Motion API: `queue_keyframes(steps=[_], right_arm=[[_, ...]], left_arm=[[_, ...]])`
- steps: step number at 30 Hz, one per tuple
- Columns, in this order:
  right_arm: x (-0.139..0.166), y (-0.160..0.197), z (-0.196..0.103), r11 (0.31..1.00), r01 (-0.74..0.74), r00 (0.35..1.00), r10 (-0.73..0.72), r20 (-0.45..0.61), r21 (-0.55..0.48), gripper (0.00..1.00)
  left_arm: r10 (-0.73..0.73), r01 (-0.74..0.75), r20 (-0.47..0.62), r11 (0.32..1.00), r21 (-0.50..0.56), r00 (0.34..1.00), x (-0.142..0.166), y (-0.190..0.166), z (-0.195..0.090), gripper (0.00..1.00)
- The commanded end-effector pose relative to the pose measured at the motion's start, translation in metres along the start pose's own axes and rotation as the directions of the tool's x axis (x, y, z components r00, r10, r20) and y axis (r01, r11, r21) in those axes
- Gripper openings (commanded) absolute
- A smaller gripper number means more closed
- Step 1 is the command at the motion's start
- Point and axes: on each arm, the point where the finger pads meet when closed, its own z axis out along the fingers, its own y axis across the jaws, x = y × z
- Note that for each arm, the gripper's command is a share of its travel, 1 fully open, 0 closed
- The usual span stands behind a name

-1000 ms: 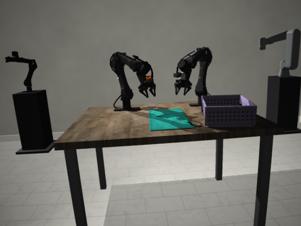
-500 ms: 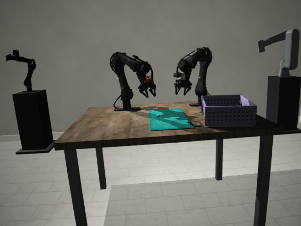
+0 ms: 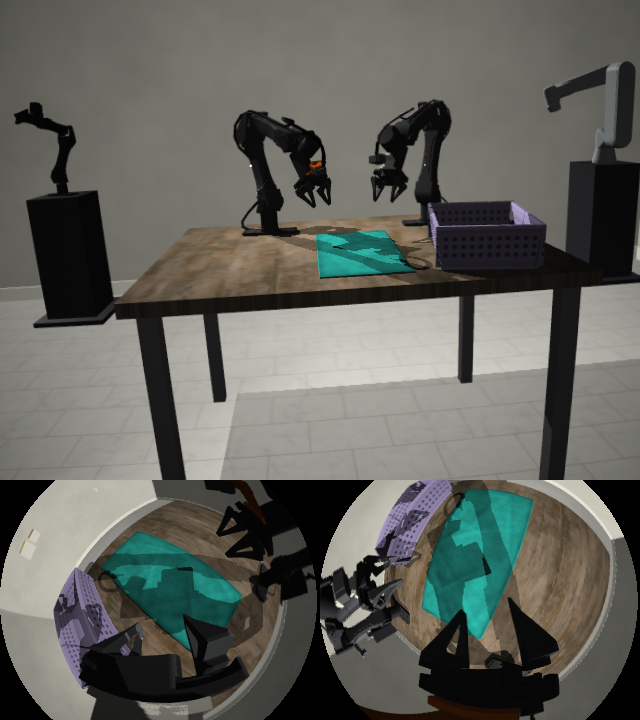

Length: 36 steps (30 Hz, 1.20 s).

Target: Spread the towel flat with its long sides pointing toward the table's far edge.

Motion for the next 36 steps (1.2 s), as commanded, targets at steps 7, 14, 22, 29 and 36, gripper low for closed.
queue_keyframes(steps=[7,14,22,29,36], right_arm=[[-0.014,-0.001,-0.012,1.000,-0.003,0.999,0.003,0.044,0.006,0.64],[-0.003,0.000,-0.002,1.000,0.000,1.000,0.000,0.012,0.000,0.64],[0.026,-0.035,-0.022,0.982,-0.151,0.988,0.152,0.004,0.109,0.64],[0.047,-0.077,-0.054,0.913,-0.335,0.942,0.332,0.056,0.234,0.64],[0.062,-0.108,-0.078,0.832,-0.457,0.888,0.447,0.109,0.314,0.64]], left_arm=[[0.001,-0.001,0.004,1.000,0.001,1.000,-0.002,0.000,-0.002,0.64],[0.000,0.000,0.038,1.000,0.000,0.999,-0.015,0.000,-0.018,0.64],[-0.151,0.150,0.002,0.982,-0.111,0.989,0.010,0.035,-0.046,0.64],[-0.333,0.331,0.032,0.913,-0.240,0.942,0.042,0.076,-0.071,0.64],[-0.453,0.449,0.068,0.832,-0.325,0.889,0.064,0.106,-0.088,0.64]])
